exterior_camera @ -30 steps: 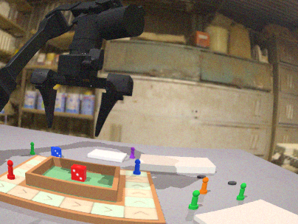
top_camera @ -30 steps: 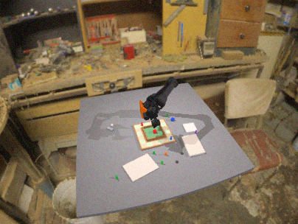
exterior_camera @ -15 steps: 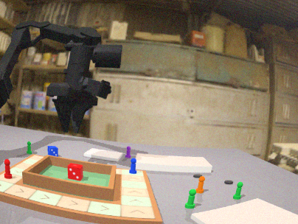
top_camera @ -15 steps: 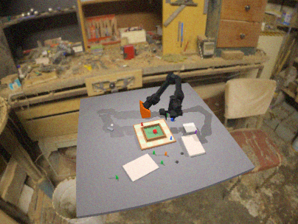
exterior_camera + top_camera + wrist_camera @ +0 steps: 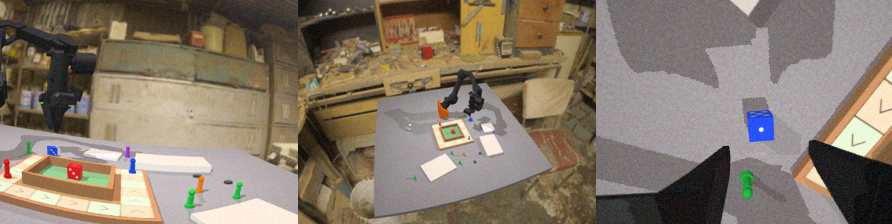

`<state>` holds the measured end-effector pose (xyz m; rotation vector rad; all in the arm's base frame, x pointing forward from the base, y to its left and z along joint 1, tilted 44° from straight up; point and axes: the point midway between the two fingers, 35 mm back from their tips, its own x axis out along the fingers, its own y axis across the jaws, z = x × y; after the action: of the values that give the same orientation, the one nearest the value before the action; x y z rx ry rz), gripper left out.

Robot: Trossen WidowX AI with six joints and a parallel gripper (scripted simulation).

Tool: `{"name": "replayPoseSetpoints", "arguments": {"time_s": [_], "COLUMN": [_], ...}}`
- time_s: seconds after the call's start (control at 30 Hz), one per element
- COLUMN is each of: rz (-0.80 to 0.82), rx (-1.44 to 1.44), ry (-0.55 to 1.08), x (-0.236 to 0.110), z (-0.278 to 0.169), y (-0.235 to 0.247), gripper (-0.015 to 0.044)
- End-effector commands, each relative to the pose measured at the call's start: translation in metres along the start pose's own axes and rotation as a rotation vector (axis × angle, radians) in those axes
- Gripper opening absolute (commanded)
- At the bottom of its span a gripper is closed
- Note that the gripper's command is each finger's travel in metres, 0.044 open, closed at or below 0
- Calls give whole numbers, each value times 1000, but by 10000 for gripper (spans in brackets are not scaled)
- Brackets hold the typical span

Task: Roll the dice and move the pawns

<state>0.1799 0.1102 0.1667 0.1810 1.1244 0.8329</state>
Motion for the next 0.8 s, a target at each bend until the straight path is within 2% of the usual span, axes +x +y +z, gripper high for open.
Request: {"name": "replayPoseSetpoints", "arguments": {"time_s": [0.0,0.77], "rz": [7,8], "rx": [-11,-11], "ry": [1,1], "x": [11,50], "z": [-4,-3], "y": [0,0], "gripper": [275,275]}}
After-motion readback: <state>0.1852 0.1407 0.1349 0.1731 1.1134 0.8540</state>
